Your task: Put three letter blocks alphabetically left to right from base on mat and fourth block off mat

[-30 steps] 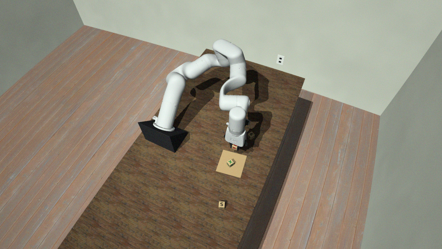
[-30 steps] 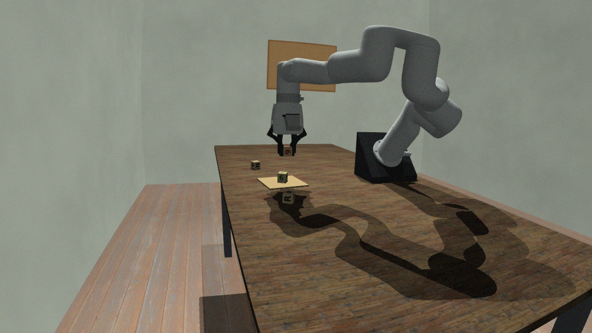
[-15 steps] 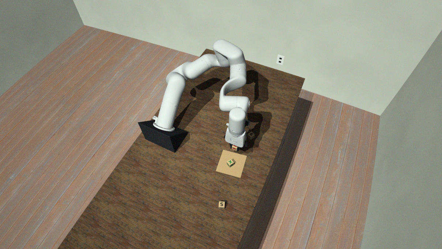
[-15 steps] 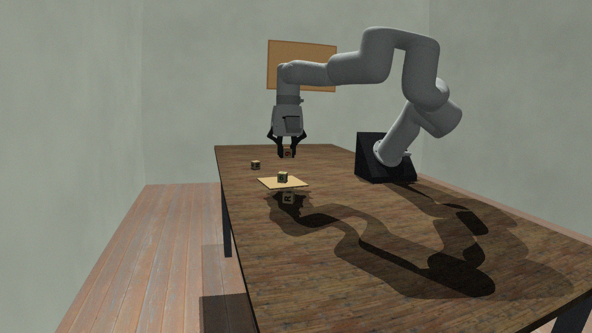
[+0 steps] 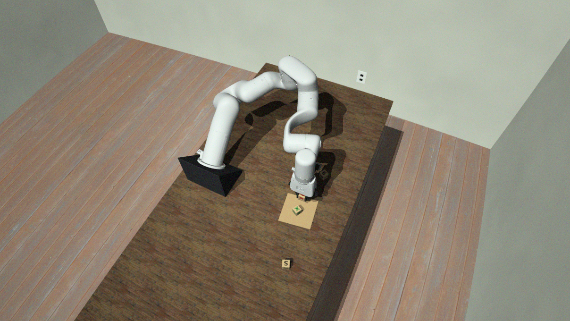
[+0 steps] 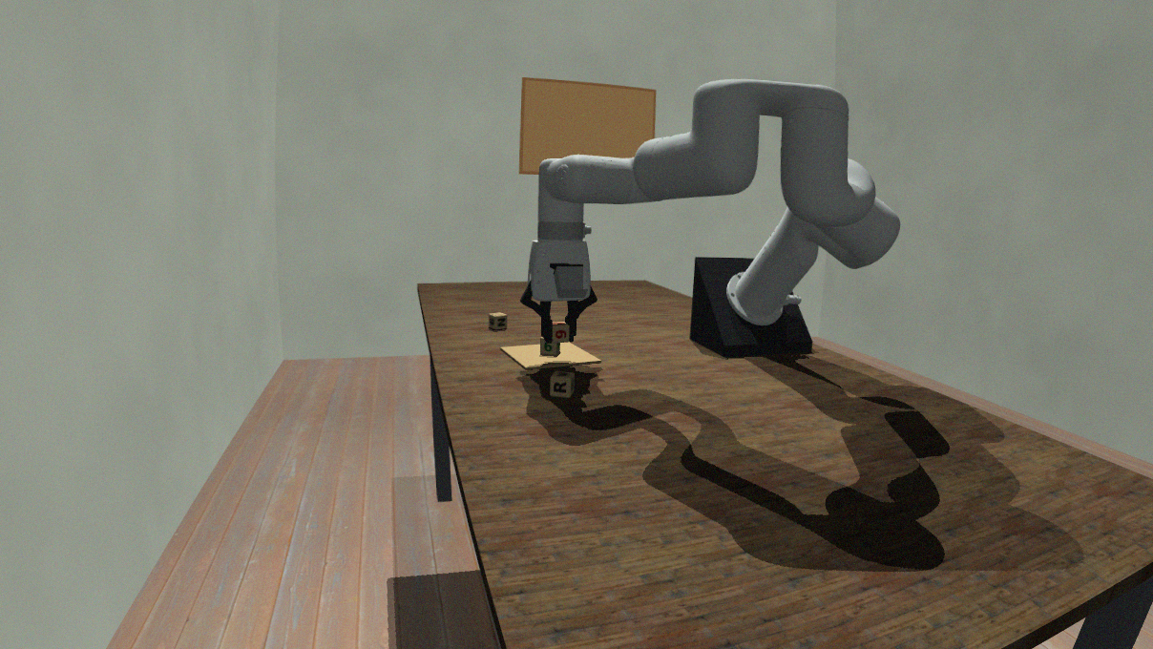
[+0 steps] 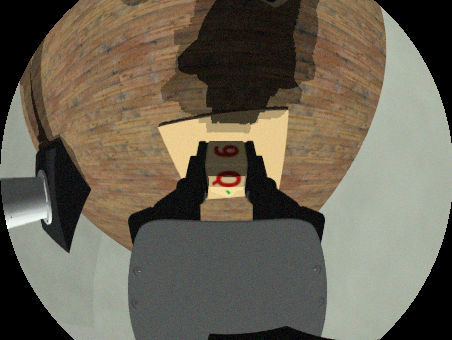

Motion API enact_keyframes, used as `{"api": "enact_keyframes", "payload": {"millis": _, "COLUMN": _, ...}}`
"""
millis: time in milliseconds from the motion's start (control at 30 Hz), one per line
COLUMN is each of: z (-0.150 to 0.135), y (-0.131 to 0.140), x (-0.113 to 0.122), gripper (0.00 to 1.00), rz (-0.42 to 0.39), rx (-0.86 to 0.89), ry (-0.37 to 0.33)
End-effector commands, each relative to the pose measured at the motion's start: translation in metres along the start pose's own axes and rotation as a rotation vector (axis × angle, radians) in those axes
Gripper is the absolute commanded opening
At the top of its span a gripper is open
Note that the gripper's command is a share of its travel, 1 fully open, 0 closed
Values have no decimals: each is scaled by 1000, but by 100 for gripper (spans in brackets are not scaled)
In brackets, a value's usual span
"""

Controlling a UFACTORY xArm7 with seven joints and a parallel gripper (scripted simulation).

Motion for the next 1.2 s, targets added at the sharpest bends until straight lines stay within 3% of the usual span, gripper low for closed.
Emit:
{"api": "enact_keyframes", "payload": {"millis": 0, "z": 1, "y": 1, "x": -6, "gripper": 27, "rz": -4, "rx": 0, "ry": 8}}
{"api": "enact_keyframes", "payload": {"millis": 300, "z": 2, "y": 1, "x": -28, "gripper": 27, "rz": -4, "rx": 0, "ry": 8}}
{"api": "enact_keyframes", "payload": {"millis": 1167, "z": 2, "y": 1, "x": -29, "gripper": 27, "rz": -4, "rx": 0, "ry": 8}}
Point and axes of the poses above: the point where the finger pads meet when closed, its own x axis back along the fingers, its own z axis across the jaws, y = z × x, the point moved 10 cm from there along x, back along the fingers, and after that the axes turned 10 degrees about x, right-handed, at the moved point
